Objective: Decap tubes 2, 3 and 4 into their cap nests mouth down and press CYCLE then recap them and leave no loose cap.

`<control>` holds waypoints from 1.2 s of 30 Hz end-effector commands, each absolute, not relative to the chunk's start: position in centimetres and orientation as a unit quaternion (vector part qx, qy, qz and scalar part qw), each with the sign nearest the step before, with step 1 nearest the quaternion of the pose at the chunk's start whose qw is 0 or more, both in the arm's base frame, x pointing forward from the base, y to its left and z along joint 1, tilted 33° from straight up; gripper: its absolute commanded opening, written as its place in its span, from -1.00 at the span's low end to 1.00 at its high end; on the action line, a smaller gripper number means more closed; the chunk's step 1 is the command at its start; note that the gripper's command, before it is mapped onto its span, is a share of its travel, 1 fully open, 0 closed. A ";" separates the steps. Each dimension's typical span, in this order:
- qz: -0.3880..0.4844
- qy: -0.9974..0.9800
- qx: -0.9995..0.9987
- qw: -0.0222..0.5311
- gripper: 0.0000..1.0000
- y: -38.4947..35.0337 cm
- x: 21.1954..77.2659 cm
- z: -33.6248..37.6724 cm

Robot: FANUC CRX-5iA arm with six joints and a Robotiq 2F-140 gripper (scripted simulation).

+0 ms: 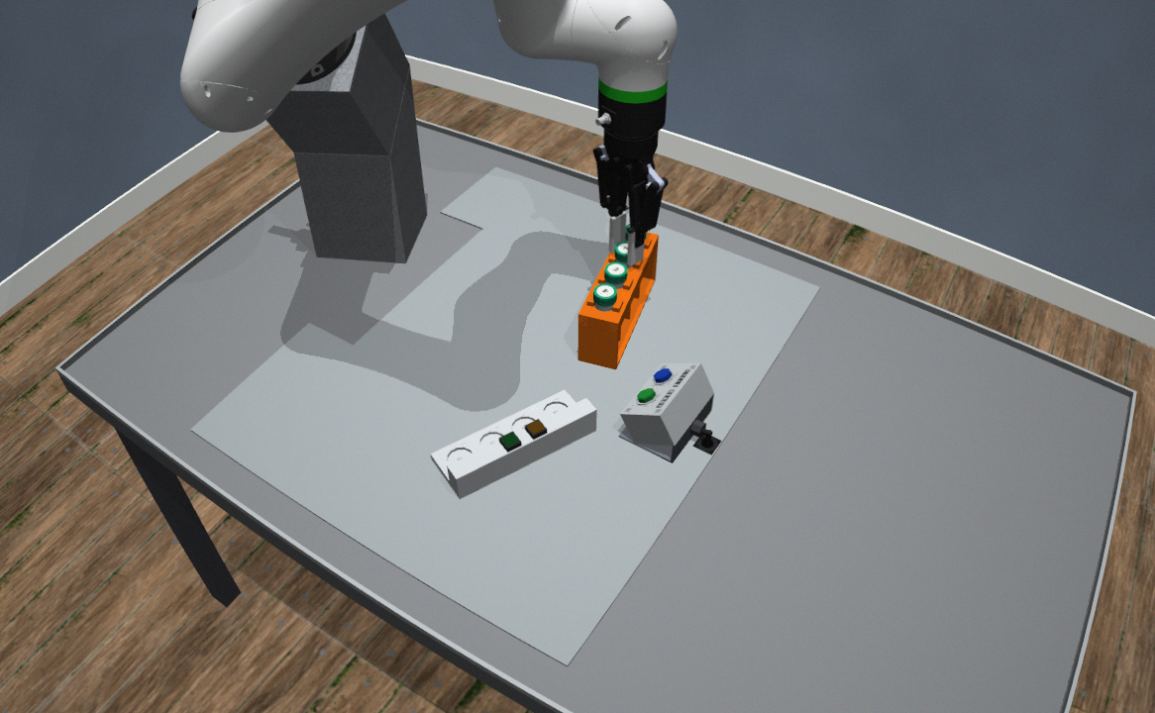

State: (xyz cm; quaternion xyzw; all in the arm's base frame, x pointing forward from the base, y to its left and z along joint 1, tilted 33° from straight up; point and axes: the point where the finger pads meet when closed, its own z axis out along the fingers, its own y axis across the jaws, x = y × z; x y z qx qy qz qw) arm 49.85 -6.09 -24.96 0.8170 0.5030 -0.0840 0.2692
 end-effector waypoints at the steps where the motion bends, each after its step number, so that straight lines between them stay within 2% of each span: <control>1: -0.084 0.503 0.817 0.269 -1.00 -6.1 49.9 -25.0; 21: -0.188 0.795 0.537 0.211 -1.00 -6.1 49.9 -24.9; 27: -0.207 0.844 0.456 0.191 -1.00 -6.1 49.9 -24.9; 34: -0.207 0.844 0.456 0.191 -1.00 -6.1 49.9 -24.9; 35: -0.207 0.844 0.456 0.191 -0.31 -6.1 49.9 -24.9; 36: -0.207 0.844 0.456 0.191 -0.31 -6.1 49.9 -24.9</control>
